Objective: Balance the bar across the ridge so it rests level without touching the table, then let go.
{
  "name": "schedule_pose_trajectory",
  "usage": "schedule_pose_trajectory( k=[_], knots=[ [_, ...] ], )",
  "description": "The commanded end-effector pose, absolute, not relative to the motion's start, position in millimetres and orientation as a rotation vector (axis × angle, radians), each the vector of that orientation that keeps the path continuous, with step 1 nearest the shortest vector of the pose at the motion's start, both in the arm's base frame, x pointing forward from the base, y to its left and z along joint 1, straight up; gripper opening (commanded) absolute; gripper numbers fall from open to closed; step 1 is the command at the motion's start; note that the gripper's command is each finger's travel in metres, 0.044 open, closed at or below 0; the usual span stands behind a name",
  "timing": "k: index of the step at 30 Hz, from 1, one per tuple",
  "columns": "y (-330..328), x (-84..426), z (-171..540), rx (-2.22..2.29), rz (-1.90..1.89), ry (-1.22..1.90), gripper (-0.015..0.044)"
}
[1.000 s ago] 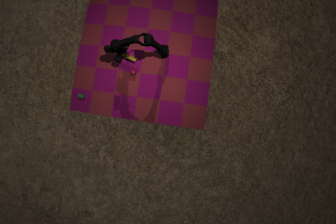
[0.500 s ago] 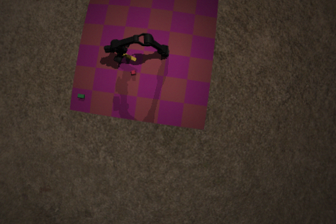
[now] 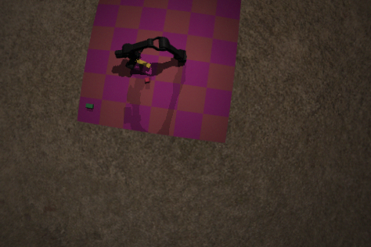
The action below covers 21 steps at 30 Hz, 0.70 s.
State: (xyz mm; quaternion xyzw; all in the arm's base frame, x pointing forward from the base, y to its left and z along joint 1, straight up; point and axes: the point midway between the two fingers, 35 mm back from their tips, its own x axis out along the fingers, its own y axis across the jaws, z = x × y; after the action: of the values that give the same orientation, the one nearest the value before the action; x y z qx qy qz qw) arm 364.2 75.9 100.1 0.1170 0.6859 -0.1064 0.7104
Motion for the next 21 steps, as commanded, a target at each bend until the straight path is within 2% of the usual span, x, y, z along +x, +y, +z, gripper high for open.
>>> schedule_pose_trajectory(
  k=[1,21],
  knots=[
    [76.0,364.2,100.1,0.259,-0.236,1.522,0.0170],
    [76.0,364.2,100.1,0.259,-0.236,1.522,0.0185]
  ],
)
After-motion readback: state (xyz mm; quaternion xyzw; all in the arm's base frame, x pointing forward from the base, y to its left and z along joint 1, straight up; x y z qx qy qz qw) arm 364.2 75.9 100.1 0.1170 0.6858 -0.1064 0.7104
